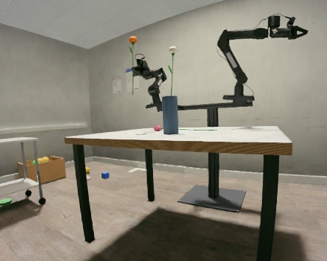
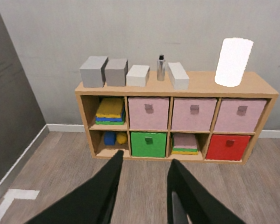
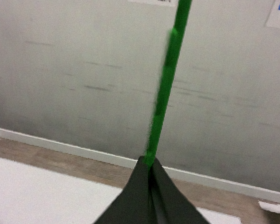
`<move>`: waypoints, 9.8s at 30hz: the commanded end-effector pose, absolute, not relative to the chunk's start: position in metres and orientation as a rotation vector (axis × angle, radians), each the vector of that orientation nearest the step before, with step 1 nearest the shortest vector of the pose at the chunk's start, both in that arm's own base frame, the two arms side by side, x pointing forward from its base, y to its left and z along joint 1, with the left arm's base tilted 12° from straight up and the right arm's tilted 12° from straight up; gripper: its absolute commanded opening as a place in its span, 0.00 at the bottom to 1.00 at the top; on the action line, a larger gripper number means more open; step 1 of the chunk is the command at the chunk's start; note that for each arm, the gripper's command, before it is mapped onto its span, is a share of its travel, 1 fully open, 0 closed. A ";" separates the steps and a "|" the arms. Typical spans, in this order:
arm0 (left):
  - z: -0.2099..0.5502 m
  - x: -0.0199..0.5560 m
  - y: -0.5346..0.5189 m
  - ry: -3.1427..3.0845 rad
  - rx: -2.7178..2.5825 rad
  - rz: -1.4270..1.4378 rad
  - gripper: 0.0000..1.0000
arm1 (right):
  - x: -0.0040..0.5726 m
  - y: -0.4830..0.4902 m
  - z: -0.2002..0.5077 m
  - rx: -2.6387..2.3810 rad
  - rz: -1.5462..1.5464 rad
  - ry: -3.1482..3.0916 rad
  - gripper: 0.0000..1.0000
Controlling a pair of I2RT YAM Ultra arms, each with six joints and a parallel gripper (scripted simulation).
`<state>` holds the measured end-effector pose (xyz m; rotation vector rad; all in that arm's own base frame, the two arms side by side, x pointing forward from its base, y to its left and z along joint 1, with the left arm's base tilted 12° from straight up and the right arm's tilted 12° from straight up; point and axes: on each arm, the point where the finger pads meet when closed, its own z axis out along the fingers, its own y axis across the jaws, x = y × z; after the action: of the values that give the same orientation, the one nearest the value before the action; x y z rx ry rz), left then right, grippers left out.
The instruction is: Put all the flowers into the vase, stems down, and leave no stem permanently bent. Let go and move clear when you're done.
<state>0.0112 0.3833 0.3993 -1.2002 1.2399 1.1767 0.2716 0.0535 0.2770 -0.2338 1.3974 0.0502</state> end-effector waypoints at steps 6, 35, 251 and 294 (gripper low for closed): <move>0.398 0.009 0.385 1.237 -1.206 1.172 0.30 | 0.251 0.072 0.270 -0.274 0.064 1.405 0.00; 0.398 0.009 0.385 1.237 -1.206 1.172 0.30 | 0.207 0.135 0.252 -0.426 0.196 1.396 0.00; 0.273 0.136 -0.307 1.781 1.092 -0.383 0.70 | 0.205 0.141 0.269 -0.427 0.233 1.377 0.00; 0.273 0.136 -0.307 1.781 1.092 -0.383 0.70 | 0.205 0.178 0.270 -0.497 0.294 1.371 0.00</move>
<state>0.1382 -0.3059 0.2728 1.0996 1.7844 -0.3773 0.2068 0.1711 0.2408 -0.5273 1.4283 0.2396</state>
